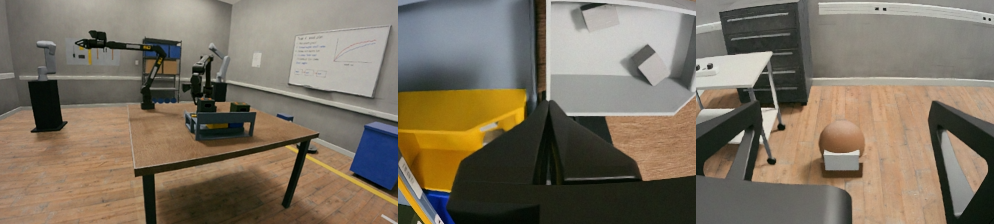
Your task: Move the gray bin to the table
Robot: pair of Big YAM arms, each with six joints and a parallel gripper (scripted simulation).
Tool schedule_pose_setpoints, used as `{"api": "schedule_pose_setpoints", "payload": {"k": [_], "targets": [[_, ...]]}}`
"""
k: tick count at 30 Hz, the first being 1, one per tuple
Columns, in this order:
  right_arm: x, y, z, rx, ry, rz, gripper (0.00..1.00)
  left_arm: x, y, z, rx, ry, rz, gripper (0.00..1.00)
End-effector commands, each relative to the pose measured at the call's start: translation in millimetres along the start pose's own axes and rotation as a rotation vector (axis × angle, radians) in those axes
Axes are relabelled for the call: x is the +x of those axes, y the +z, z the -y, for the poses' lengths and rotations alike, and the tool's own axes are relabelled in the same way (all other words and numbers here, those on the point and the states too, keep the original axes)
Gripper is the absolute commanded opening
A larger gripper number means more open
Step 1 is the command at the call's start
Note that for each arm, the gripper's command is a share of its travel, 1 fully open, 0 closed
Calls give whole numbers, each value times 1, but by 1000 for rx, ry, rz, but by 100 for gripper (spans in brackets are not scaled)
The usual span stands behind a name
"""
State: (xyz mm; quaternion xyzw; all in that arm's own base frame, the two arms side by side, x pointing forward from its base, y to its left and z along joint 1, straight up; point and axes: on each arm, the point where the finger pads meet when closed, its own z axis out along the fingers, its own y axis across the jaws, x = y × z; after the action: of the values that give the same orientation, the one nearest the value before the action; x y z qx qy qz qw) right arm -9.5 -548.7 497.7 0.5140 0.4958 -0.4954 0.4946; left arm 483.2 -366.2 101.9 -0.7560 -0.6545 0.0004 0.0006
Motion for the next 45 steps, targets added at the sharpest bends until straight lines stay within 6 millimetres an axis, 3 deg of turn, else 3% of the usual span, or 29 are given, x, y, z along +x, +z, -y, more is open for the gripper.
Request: {"api": "schedule_pose_setpoints", "payload": {"k": [1,45], "targets": [[-3,-4,4,6,-17,20,100,-9,-27,-10,-44,13,20,0],[-3,-4,4,6,-17,20,100,-9,-32,-12,-54,12,25,0]]}}
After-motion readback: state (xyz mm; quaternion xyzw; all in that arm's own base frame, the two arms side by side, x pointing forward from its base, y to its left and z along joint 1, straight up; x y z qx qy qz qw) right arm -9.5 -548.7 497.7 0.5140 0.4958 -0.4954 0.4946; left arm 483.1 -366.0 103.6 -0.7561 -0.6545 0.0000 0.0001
